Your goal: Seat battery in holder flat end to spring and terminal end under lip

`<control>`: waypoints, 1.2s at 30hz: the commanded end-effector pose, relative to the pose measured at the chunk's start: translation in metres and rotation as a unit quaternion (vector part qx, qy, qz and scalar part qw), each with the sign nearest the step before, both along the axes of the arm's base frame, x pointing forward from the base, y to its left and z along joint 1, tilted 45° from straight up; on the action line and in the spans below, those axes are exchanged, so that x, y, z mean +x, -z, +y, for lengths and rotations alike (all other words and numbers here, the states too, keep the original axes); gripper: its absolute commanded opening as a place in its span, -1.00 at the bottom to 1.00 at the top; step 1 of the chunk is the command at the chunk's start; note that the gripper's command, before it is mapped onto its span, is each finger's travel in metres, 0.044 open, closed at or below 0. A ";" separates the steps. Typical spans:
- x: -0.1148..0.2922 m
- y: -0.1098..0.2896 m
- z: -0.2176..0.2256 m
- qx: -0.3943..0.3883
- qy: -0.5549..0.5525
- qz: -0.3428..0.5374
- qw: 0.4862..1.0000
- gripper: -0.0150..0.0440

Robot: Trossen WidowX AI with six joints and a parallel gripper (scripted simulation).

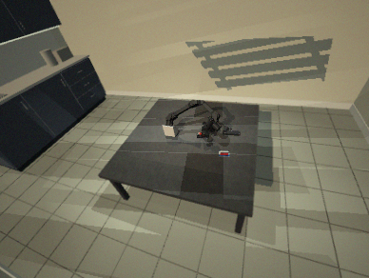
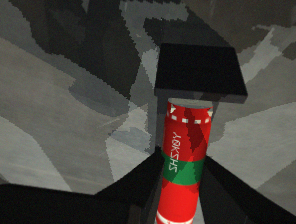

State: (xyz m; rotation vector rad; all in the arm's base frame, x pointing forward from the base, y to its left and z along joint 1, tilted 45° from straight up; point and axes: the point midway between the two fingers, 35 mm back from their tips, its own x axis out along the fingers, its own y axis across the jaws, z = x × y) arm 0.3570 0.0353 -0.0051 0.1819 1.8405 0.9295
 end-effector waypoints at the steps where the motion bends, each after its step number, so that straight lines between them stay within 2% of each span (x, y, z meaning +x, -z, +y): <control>1: 0.006 -0.002 0.001 0.001 0.002 -0.008 1.000 -0.28; 36: 0.009 0.004 0.002 0.010 0.041 -0.044 0.998 -0.28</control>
